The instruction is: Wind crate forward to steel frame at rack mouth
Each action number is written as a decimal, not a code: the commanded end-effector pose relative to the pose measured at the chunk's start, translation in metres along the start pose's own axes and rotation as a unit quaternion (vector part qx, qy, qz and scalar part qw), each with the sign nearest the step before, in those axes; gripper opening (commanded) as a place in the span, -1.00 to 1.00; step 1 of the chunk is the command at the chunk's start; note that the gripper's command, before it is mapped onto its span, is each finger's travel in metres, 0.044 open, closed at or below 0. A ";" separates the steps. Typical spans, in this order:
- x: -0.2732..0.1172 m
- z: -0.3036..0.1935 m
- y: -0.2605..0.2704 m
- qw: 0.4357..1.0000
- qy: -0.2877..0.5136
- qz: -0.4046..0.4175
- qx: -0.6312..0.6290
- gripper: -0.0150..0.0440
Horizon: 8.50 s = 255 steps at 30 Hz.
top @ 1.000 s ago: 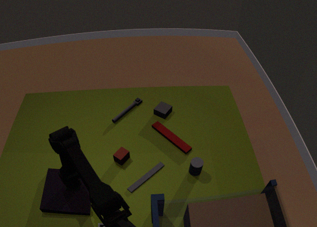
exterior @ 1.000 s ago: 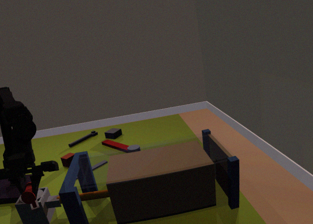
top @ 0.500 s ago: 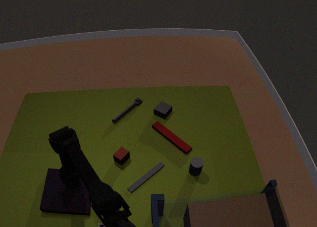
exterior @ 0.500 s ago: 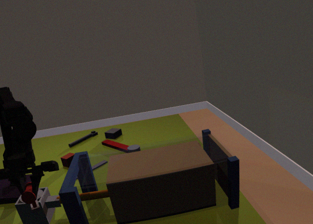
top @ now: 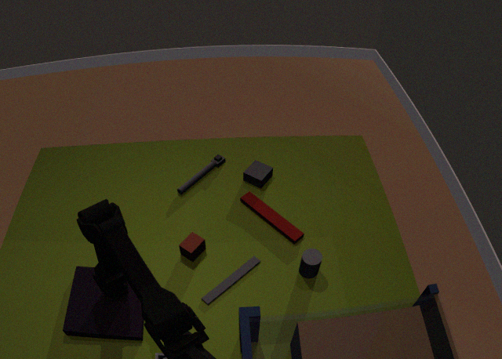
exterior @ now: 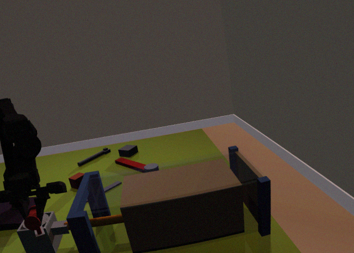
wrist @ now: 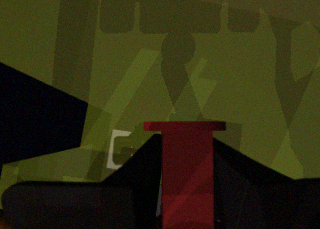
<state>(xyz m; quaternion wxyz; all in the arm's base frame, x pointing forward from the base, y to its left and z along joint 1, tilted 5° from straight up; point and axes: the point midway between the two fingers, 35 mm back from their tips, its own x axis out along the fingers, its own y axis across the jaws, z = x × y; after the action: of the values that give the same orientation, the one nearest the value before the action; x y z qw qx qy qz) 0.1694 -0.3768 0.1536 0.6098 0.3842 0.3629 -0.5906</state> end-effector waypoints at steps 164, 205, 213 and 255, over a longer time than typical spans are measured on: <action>-0.024 -0.052 0.058 0.999 0.022 0.035 -0.021 -0.49; -0.051 -0.103 0.063 0.999 0.025 0.035 -0.020 -0.49; -0.055 -0.113 0.060 0.999 0.025 0.035 -0.020 -0.49; -0.076 -0.156 0.027 0.999 0.028 0.034 -0.021 -0.49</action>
<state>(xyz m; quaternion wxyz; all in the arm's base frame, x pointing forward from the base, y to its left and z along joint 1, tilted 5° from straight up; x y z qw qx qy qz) 0.2053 -0.2147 0.1584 0.6351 0.3982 0.3653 -0.5519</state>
